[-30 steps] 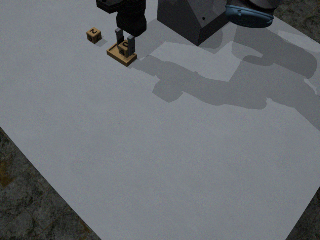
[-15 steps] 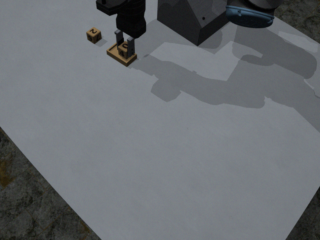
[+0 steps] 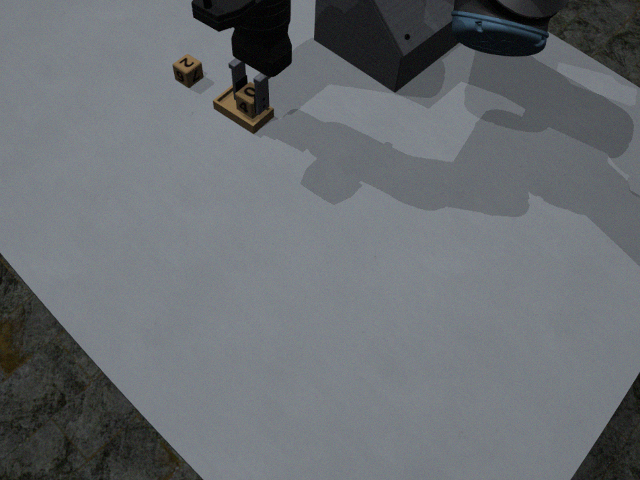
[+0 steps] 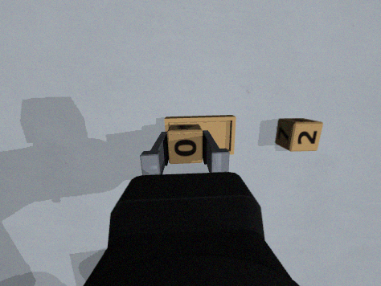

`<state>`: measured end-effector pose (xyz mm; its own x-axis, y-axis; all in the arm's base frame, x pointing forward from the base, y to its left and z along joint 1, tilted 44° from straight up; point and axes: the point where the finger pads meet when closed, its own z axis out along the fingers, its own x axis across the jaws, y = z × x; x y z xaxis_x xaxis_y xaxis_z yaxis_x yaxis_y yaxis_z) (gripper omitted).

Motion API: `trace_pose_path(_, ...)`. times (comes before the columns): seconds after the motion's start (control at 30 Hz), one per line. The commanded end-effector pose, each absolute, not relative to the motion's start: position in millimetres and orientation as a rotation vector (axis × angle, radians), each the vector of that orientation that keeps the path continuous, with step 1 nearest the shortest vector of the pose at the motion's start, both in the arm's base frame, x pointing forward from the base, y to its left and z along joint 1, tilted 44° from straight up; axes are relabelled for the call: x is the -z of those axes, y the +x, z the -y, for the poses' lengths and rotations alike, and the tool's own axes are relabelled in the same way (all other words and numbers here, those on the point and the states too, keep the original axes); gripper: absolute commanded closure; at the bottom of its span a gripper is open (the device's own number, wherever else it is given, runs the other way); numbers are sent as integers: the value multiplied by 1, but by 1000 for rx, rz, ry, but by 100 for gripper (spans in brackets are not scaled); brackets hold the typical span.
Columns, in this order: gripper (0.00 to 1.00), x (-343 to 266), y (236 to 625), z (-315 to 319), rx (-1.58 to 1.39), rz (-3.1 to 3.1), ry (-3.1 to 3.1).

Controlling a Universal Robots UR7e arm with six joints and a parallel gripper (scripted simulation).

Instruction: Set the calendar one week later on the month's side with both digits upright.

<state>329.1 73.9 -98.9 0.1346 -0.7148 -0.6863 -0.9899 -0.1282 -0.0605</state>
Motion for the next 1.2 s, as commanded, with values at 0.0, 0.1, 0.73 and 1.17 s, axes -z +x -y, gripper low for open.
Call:
trace_pose_path(0.0,40,99,328,-76,-704,-1632,-1903)
trace_pose_path(0.1,40,99,328,-76,-704,-1632,-1903)
trace_pose_path(0.73,40,102,327,-79,-707,-1632,-1902)
trace_pose_path(1.17,40,106,327,-82,-706,-1632,-1903)
